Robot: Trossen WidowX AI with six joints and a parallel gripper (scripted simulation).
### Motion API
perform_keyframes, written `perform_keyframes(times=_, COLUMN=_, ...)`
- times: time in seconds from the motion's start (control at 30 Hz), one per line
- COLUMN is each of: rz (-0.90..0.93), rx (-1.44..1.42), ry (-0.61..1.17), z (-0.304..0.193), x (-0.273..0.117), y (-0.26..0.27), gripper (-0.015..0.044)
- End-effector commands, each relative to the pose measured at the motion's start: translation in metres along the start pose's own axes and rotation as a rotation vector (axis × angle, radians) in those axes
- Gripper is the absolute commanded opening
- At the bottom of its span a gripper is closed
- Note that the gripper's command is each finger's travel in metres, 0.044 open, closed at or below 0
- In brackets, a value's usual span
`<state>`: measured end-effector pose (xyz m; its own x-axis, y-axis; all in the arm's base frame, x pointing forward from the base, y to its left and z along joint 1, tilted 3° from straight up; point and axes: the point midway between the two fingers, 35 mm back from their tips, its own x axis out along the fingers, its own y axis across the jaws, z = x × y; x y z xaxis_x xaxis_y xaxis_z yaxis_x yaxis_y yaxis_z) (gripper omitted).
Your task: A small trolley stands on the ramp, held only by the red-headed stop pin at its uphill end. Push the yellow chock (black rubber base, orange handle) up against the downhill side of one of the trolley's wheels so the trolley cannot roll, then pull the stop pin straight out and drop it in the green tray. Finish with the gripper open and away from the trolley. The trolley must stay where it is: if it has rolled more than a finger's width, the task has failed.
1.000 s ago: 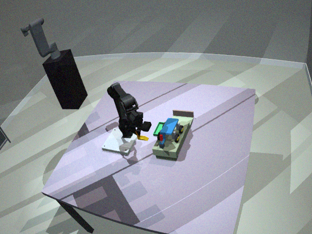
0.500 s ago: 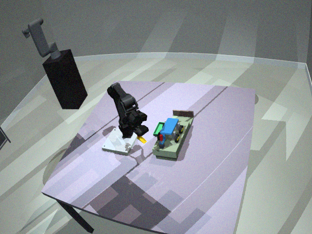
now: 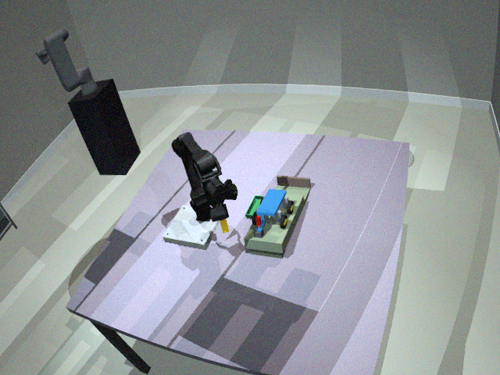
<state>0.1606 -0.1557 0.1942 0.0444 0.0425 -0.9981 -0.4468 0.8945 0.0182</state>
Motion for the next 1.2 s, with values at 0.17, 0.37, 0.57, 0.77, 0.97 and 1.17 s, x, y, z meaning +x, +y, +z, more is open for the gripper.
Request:
perform_keyframes(times=0.17, rz=-0.003, rx=0.333, ry=0.004, z=-0.001, x=0.0, y=0.0, gripper=0.0)
perform_keyframes(times=0.37, rz=-0.004, rx=0.531, ry=0.004, z=-0.001, x=0.0, y=0.0, gripper=0.0)
perform_keyframes(times=0.57, rz=-0.004, rx=0.553, ry=0.004, z=-0.001, x=0.0, y=0.0, gripper=0.0)
perform_keyframes(times=0.77, rz=-0.003, rx=0.553, ry=0.003, z=0.006, x=0.0, y=0.005, gripper=0.0)
perform_keyframes(times=0.97, rz=-0.002, rx=0.553, ry=0.002, z=0.021, x=0.002, y=0.019, gripper=0.0)
perform_keyframes(times=1.17, rz=0.0, rx=0.553, ry=0.001, z=0.036, x=0.004, y=0.032, gripper=0.0)
